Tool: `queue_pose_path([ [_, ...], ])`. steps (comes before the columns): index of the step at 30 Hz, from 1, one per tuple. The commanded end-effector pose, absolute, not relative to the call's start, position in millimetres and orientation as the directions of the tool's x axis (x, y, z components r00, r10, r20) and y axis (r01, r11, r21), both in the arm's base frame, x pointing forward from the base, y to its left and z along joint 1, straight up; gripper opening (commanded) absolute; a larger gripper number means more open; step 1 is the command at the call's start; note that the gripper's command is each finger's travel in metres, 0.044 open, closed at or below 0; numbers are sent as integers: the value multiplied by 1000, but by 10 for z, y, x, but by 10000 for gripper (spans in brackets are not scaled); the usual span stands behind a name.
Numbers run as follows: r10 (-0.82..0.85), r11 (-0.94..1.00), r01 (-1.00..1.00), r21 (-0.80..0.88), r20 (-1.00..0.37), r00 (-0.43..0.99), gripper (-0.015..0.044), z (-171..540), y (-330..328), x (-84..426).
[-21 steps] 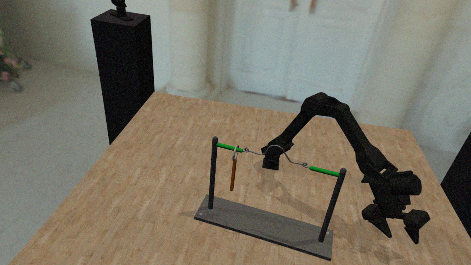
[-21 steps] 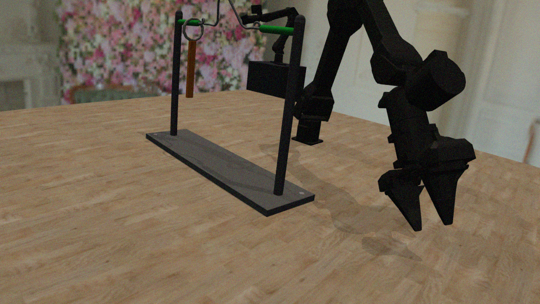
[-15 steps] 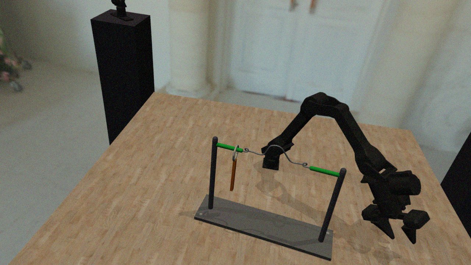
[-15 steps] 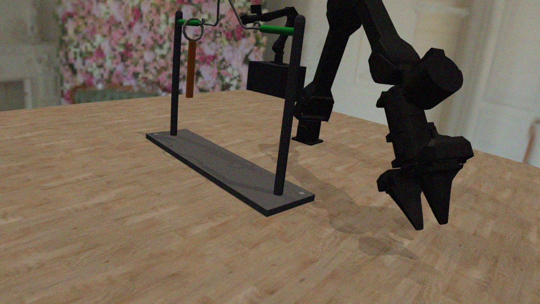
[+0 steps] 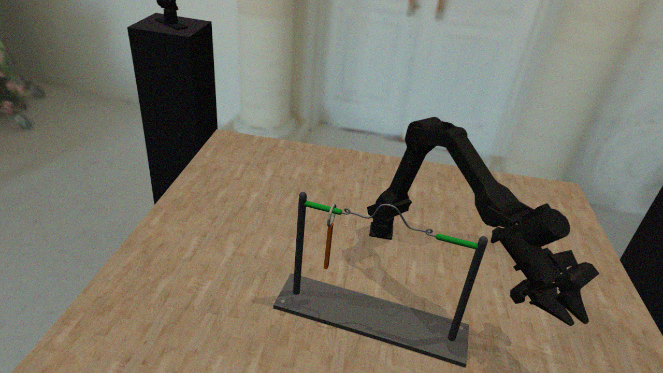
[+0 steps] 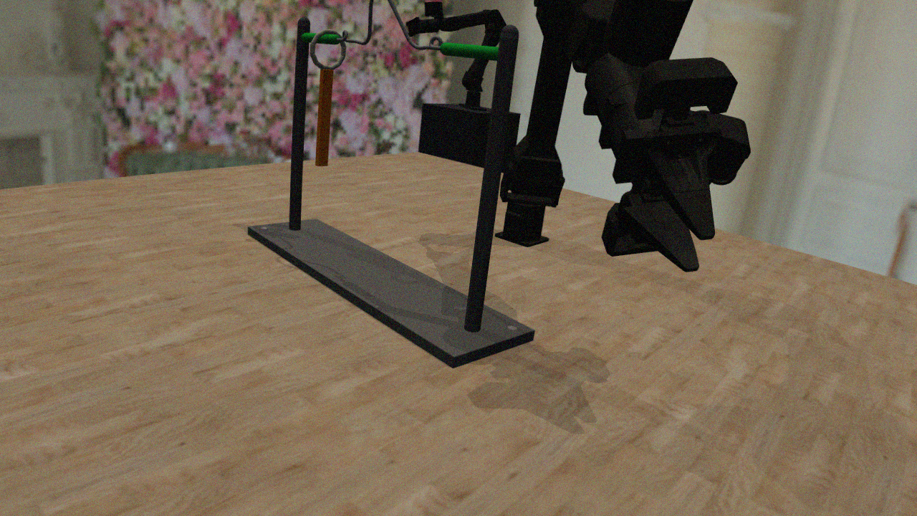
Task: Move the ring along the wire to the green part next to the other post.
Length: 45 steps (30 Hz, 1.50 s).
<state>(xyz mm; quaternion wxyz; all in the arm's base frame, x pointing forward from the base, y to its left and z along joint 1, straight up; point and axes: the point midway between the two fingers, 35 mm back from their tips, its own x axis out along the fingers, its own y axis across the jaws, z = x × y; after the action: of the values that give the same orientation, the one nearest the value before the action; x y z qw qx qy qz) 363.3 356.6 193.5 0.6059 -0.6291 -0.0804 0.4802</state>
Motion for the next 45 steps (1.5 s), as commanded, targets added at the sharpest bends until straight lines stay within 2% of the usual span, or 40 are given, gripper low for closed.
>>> queue_pose_path([
  [1,707,-180,-416,-891,-411,575,160,2304,3372,3743],
  [13,709,4,-190,-982,-132,693,160,3287,2715,3917],
  [19,660,64,-89,-994,-25,751,160,3643,2358,4100],
  [32,379,61,-1,-998,22,925,160,3765,878,4647],
  [45,50,118,26,-993,32,998,160,3710,-793,4518],
])
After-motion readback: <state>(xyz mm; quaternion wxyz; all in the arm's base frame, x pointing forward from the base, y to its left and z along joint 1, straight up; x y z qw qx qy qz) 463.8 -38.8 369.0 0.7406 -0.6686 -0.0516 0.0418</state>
